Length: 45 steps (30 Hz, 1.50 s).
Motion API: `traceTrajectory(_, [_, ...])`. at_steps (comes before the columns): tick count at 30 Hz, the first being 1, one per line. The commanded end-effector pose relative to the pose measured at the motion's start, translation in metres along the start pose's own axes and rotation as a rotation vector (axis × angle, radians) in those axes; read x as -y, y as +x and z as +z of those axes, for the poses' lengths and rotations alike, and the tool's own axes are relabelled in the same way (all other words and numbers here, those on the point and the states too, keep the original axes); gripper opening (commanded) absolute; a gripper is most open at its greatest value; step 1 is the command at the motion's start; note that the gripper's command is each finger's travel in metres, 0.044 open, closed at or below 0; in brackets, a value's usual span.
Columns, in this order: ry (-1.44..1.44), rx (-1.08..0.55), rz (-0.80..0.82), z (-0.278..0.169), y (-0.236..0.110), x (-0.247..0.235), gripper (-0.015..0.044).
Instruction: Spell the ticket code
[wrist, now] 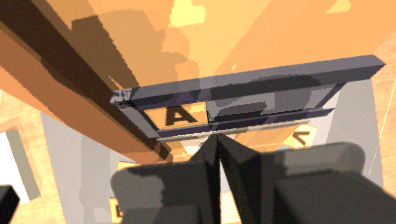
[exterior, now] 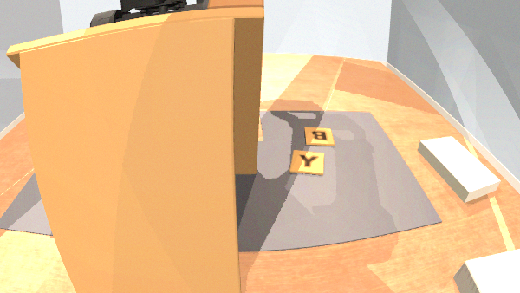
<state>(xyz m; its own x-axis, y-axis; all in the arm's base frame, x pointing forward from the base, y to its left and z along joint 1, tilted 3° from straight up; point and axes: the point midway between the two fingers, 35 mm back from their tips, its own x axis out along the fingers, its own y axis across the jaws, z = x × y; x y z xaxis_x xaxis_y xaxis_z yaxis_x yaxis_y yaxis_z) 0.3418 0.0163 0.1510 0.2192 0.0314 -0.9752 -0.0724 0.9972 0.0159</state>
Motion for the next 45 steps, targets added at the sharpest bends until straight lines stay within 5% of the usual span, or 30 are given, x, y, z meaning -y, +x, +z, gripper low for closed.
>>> traceTrajectory(1, [-0.005, 0.004, 0.006, -0.001, -0.003, -0.001, 0.0000])
traceTrajectory(5, [-0.113, 0.018, 0.031, -0.003, -0.009, 0.006, 0.0079])
traceTrajectory(19, [-1.169, 0.368, 0.062, -0.036, -0.095, 0.053, 0.0440])
traceTrajectory(34, [-1.724, 0.562, -0.181, -0.060, -0.143, 0.067, 0.0440])
traceTrajectory(45, [-1.731, 0.564, -0.185, -0.061, -0.144, 0.067, 0.0440])
